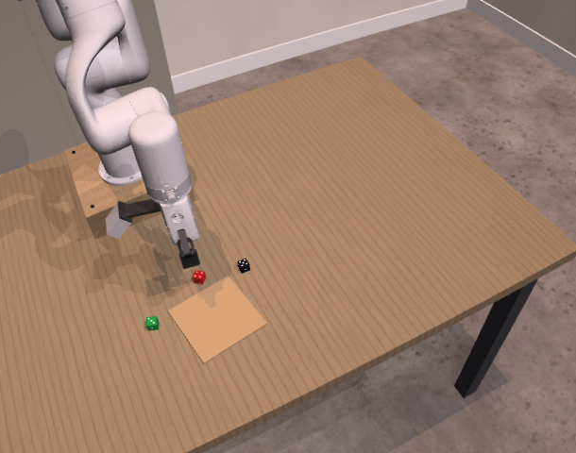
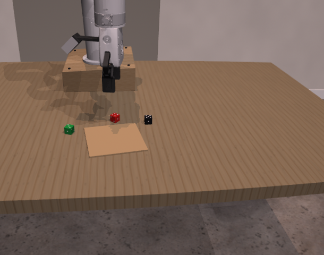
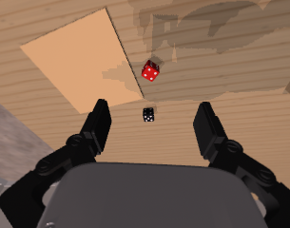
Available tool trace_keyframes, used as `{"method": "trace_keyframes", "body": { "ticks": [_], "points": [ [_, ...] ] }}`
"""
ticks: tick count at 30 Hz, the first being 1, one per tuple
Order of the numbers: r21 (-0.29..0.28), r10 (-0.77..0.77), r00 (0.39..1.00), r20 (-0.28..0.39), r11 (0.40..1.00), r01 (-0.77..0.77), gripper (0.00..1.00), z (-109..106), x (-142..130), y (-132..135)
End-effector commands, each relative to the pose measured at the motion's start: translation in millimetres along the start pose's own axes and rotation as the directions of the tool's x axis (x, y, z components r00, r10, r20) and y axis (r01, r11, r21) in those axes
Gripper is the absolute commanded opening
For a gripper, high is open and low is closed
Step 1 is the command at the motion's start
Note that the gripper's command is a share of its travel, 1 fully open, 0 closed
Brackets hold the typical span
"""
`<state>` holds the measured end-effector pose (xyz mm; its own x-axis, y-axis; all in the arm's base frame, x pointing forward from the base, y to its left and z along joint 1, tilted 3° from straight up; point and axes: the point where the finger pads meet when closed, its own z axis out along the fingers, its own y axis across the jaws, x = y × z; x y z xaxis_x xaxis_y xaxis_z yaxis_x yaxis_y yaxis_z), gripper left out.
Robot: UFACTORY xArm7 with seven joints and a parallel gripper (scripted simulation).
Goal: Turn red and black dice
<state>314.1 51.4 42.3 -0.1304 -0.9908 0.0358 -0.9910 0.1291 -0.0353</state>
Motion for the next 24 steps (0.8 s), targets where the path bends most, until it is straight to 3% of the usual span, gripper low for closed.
{"method": "trace_keyframes", "body": {
  "ticks": [1,13,21,22,24],
  "points": [
    [0.010,0.142,0.990,-0.019,0.990,-0.142,1.00,3.5,-0.2,-0.9],
    [0.011,0.485,0.874,-0.005,0.874,-0.485,1.00,14.0,-0.9,0.9],
    [0.010,0.533,0.846,-0.003,0.846,-0.533,1.00,15.6,-1.2,1.3],
    [0.010,0.533,0.846,-0.003,0.846,-0.533,0.36,15.6,-1.2,1.3],
    [0.010,0.533,0.846,-0.003,0.846,-0.533,0.36,15.6,-1.2,1.3]
  ]
}}
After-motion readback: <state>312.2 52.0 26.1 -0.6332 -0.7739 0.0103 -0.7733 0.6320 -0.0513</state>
